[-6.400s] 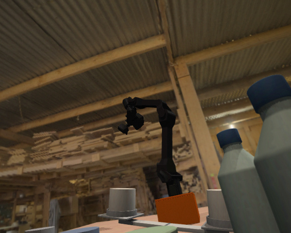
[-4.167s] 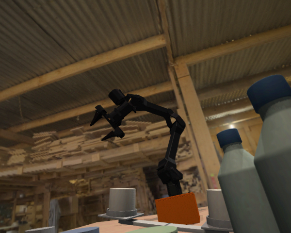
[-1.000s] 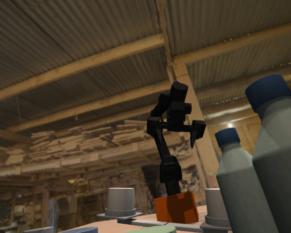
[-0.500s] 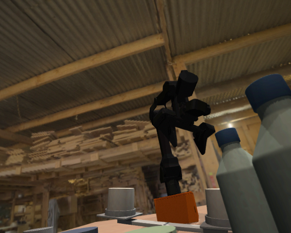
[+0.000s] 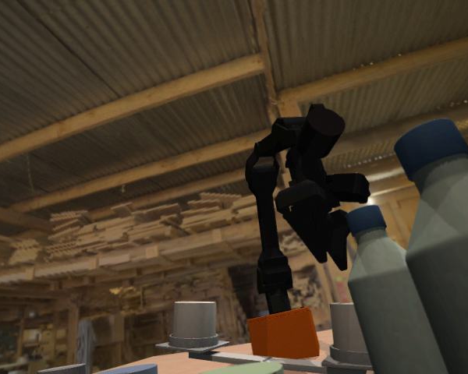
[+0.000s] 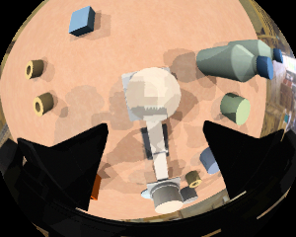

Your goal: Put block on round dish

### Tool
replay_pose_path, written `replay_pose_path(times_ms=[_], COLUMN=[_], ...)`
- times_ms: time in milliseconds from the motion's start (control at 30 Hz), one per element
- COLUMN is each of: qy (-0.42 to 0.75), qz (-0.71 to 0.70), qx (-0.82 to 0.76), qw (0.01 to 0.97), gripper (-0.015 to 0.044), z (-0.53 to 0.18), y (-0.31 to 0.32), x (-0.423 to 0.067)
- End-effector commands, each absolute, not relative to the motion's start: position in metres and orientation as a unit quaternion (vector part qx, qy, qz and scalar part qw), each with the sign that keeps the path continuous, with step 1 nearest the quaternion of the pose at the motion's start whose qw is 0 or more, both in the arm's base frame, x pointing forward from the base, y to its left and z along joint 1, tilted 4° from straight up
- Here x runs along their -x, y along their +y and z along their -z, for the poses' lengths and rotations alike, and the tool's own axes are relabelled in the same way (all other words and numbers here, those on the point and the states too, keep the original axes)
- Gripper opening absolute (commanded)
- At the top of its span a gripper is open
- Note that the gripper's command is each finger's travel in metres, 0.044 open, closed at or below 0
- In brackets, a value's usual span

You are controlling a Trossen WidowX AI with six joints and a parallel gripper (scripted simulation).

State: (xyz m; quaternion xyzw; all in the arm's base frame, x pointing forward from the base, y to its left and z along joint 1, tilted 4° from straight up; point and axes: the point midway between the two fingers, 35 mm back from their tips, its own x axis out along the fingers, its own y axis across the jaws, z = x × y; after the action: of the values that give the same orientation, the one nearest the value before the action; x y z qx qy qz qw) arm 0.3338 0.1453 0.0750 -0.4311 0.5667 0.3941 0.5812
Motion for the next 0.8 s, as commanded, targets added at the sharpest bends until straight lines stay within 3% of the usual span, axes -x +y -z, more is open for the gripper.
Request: replay_pose_path(times_ms=[0, 767], qy=[0.559, 0.554], qz=[-0.437, -0.454], qx=[0.443, 0.448], qw=[0.548, 0.534], gripper=[0.0440, 0.0440], z=[-0.060, -0.027], y=[0.151, 0.153], x=[-0.342, -0.345])
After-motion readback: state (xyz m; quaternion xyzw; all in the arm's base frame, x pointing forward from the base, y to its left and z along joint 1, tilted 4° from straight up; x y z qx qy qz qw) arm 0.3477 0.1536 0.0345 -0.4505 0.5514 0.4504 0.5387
